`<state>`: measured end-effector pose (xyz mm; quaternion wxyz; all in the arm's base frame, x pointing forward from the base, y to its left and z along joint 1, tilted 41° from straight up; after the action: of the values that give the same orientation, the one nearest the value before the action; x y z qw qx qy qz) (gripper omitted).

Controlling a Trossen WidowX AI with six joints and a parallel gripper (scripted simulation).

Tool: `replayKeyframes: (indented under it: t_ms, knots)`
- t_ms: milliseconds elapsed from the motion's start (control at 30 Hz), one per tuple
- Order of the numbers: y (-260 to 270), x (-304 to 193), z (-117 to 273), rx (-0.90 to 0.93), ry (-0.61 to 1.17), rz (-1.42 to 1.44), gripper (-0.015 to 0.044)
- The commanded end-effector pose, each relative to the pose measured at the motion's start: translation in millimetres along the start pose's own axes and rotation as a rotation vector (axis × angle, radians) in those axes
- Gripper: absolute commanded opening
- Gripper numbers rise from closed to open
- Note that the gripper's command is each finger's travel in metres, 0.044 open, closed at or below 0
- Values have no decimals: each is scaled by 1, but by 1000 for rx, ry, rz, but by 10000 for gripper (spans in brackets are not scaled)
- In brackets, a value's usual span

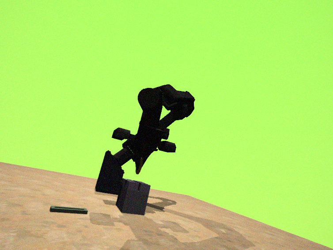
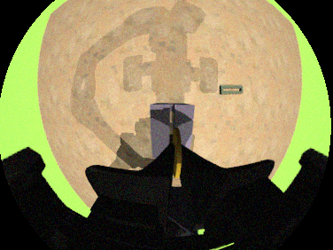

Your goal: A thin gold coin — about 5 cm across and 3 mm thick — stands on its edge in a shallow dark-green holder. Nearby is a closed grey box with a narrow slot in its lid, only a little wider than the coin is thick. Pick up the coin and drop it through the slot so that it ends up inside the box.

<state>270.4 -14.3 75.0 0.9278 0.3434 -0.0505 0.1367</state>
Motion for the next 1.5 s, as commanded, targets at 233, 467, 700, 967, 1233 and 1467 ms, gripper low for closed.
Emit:
replayKeyframes:
  t_ms: [233, 467, 700, 967, 1233, 1467]
  knots:
    - [1, 1, 1, -1, -1, 3, 0]
    - [1, 1, -1, -1, -1, 3, 0]
    - [1, 1, -5, -1, -1, -3, 0]
    - [1, 1, -9, 0, -1, -4, 0]
    - [1, 1, -13, 0, -1, -4, 0]
    - [1, 1, -16, 0, -1, -4, 0]
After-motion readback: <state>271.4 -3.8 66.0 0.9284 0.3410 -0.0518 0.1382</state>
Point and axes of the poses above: the point midway between the two fingers, 35 mm back from their tips, its own z axis back along the fingers, its own y axis across the jaws, x = y × z, the point moved 4 cm from there along z, back along the fingers, and after that the axes turned 13 degrees about z, right-handed, at the moved point
